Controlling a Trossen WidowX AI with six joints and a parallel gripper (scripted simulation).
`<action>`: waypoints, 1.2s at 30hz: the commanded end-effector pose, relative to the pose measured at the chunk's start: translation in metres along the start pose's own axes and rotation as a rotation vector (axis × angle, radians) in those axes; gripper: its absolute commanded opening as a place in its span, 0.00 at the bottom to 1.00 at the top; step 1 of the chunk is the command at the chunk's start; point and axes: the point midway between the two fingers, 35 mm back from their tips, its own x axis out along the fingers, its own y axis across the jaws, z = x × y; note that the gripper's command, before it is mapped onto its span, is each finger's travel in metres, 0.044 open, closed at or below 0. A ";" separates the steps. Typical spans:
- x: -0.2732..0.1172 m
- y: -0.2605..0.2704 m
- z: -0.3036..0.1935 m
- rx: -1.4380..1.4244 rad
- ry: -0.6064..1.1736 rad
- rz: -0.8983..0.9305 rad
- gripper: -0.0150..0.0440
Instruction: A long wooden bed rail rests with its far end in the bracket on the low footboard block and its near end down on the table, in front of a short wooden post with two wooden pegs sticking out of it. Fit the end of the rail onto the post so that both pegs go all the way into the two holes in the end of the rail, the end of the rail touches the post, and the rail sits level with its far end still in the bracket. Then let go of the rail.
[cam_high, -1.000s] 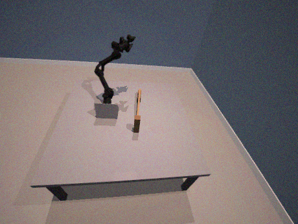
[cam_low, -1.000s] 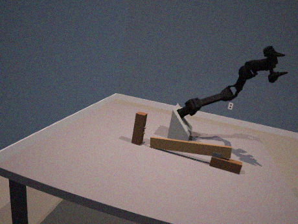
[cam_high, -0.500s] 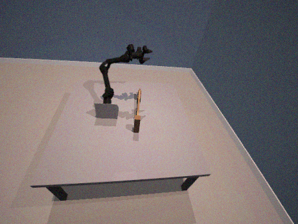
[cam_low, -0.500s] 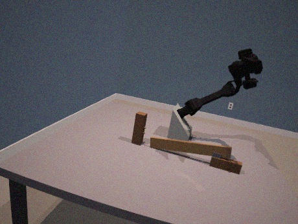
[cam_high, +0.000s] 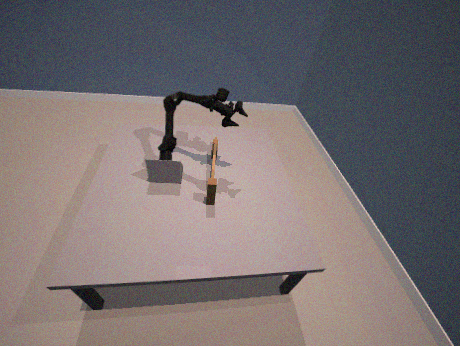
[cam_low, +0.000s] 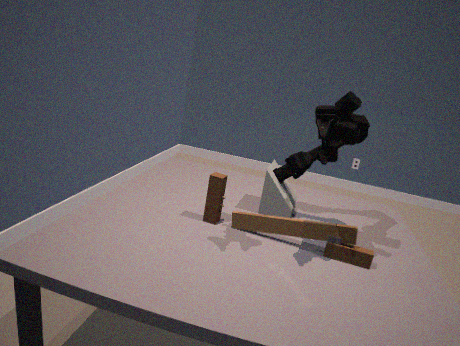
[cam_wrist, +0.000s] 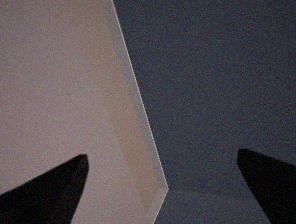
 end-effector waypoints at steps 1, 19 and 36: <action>0.024 0.043 -0.058 -0.046 0.112 0.180 1.00; 0.004 0.239 -0.208 -0.157 0.175 1.006 1.00; 0.003 0.260 -0.219 -0.150 0.135 1.094 1.00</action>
